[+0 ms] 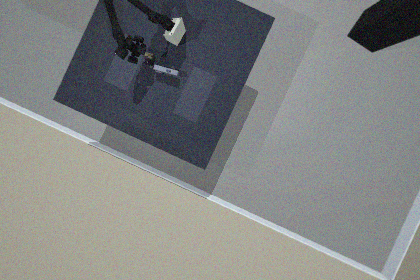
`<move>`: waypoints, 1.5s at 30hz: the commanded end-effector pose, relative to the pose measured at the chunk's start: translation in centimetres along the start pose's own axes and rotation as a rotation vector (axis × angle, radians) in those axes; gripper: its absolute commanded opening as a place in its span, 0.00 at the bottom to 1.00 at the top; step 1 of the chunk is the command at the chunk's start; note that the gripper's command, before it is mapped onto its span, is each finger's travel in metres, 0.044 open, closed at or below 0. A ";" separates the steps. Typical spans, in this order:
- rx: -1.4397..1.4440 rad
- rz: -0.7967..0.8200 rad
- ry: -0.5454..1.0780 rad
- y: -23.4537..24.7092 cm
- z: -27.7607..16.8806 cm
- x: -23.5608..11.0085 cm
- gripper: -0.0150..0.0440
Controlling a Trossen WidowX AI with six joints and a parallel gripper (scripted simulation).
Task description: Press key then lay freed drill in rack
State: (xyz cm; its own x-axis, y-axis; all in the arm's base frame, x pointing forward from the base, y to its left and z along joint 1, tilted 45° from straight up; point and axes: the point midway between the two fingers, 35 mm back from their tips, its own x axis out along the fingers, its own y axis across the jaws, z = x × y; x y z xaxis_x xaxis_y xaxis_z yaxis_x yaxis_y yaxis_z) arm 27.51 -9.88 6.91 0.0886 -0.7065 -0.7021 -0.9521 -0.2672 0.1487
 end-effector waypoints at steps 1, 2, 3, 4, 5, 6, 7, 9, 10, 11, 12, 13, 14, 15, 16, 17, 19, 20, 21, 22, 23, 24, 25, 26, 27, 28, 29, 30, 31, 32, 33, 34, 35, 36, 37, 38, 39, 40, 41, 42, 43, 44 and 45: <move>-0.002 -0.001 0.000 0.7 -0.1 -0.1 0.25; -0.002 -0.001 0.000 0.9 -0.2 -0.1 0.25; -0.002 -0.001 0.000 0.9 -0.2 -0.1 0.25; -0.002 -0.001 0.000 0.8 -0.2 0.0 0.25; -0.002 -0.001 0.000 0.8 -0.2 0.2 0.25; -0.002 -0.001 0.000 0.7 -0.2 0.4 0.25; -0.002 -0.001 0.000 0.7 -0.2 0.7 0.25; -0.002 -0.001 0.001 0.7 -0.2 1.1 0.25; -0.002 -0.001 0.001 0.7 -0.3 1.2 0.25; -0.002 0.000 0.001 0.7 -0.3 1.3 0.25; -0.002 0.000 0.001 0.7 -0.3 1.5 0.25; -0.002 0.000 0.001 0.7 -0.4 1.6 0.25; -0.002 0.000 0.001 0.7 -0.4 1.8 0.25; -0.002 0.000 0.001 0.8 -0.4 2.0 0.25; -0.002 0.000 0.001 0.8 -0.3 2.1 0.25; -0.002 0.000 0.001 0.8 -0.3 2.2 0.25; -0.002 0.000 0.001 0.9 -0.2 2.4 0.25; -0.002 0.000 0.001 0.9 -0.1 2.5 0.25; -0.002 0.000 0.001 0.9 0.0 2.6 0.25; -0.002 0.000 0.001 1.0 0.1 2.6 0.25; -0.002 0.000 0.001 0.9 0.0 2.6 0.25; -0.002 0.000 0.001 0.9 0.0 2.6 0.25; -0.002 0.000 0.001 0.9 0.0 2.7 0.25; -0.002 0.000 0.001 0.9 0.0 2.7 0.25; -0.002 0.000 0.001 0.9 -0.1 2.8 0.25; -0.002 0.000 0.001 0.9 -0.1 2.9 0.25; -0.002 0.000 0.001 0.9 -0.1 3.0 0.25; -0.002 0.000 0.001 0.9 -0.2 3.1 0.25; -0.002 0.000 0.001 0.8 -0.2 3.2 0.25; -0.002 0.000 0.002 0.8 -0.2 3.4 0.25; -0.002 0.000 0.002 0.8 -0.3 3.5 0.25; -0.002 0.000 0.002 0.8 -0.3 3.6 0.25; -0.002 0.000 0.002 0.8 -0.4 3.8 0.25; -0.002 0.000 0.002 0.8 -0.4 3.9 0.25; -0.002 0.000 0.002 0.8 -0.4 4.0 0.25; -0.002 0.000 0.002 0.8 -0.4 4.1 0.25; -0.002 0.000 0.002 0.8 -0.5 4.2 0.25; -0.002 0.000 0.002 0.8 -0.5 4.3 0.25; -0.002 0.000 0.002 0.8 -0.5 4.5 0.25; -0.002 0.000 0.002 0.8 -0.5 4.6 0.25; -0.002 0.000 0.002 0.8 -0.5 4.7 0.25; -0.002 0.000 0.002 0.8 -0.5 4.8 0.25; -0.002 0.000 0.002 0.8 -0.5 4.9 0.25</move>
State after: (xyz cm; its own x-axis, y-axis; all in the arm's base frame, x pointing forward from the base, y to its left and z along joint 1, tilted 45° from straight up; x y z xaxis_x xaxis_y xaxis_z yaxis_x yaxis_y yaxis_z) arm 27.50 -13.70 4.48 0.0954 -0.7126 -0.6951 -0.9541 -0.2645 0.1403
